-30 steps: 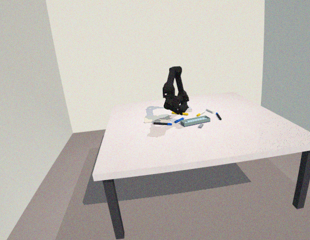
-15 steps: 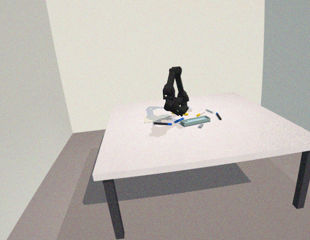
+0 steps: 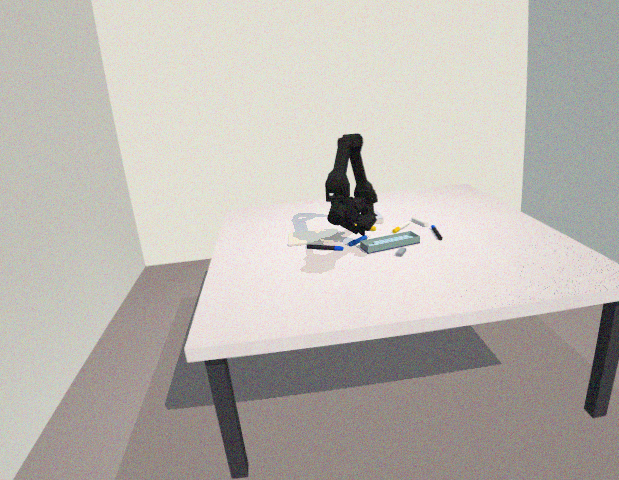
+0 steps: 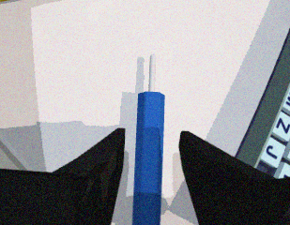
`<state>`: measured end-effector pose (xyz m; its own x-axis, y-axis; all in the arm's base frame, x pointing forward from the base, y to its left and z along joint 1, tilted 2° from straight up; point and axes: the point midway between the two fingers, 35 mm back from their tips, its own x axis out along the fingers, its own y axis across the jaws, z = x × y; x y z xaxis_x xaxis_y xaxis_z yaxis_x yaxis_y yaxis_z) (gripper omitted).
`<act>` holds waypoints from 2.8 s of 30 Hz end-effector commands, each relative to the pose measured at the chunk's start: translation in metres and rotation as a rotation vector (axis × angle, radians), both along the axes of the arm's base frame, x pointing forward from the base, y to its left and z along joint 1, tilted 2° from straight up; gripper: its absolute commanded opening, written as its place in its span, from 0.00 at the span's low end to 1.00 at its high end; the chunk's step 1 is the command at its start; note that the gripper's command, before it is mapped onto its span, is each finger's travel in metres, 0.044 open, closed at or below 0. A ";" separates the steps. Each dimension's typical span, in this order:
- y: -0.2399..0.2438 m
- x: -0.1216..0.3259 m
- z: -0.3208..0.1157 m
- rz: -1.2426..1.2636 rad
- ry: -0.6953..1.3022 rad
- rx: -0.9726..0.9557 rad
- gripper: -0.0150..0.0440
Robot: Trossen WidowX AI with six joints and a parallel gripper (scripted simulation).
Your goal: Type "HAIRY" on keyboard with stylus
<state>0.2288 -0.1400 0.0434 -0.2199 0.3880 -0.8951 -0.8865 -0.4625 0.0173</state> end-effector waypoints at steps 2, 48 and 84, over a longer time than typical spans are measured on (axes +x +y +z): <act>0.001 0.000 -0.004 0.001 0.000 0.007 0.51; 0.000 0.000 -0.007 0.000 0.002 0.003 0.25; 0.044 0.020 0.019 0.181 0.081 -0.485 0.25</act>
